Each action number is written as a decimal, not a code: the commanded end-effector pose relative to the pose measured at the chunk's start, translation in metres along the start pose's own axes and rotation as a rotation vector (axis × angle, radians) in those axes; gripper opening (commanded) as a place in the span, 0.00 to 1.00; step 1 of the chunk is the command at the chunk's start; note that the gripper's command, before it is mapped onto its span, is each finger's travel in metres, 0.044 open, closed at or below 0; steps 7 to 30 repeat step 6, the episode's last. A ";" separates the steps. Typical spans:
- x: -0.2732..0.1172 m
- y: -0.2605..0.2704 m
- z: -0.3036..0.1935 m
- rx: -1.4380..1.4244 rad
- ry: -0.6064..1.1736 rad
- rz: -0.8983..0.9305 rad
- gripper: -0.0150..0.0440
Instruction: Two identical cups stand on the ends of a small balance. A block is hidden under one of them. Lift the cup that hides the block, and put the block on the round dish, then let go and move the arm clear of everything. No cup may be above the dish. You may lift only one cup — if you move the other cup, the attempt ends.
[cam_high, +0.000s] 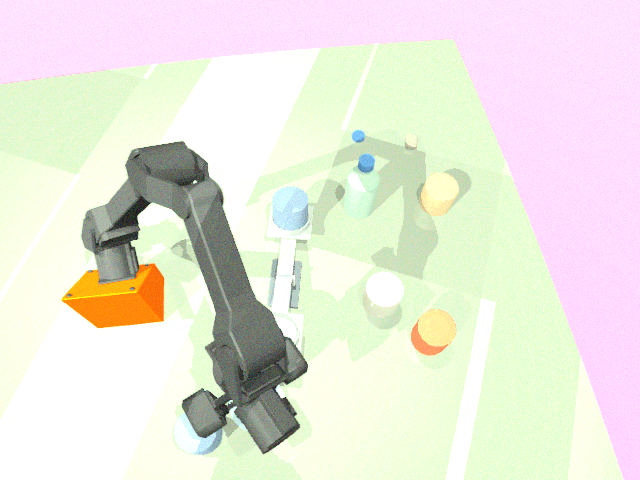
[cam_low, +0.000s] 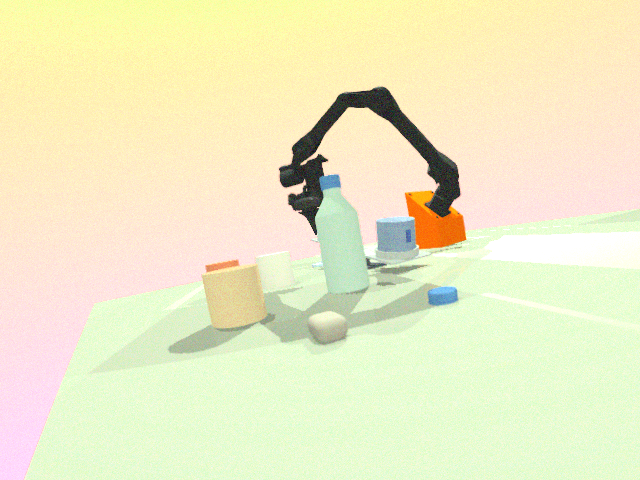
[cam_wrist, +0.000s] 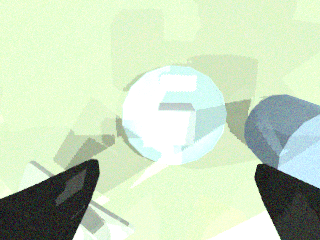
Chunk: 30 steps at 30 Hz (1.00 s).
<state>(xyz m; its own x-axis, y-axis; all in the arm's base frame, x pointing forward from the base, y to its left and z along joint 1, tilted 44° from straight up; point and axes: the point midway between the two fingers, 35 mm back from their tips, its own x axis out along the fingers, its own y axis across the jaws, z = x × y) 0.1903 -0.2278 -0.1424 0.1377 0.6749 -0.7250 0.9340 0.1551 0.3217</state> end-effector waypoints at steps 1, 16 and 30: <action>-0.032 -0.001 0.000 -0.002 -0.021 0.005 1.00; -0.032 -0.001 0.000 -0.002 -0.021 0.005 1.00; -0.032 -0.001 0.000 -0.002 -0.021 0.005 1.00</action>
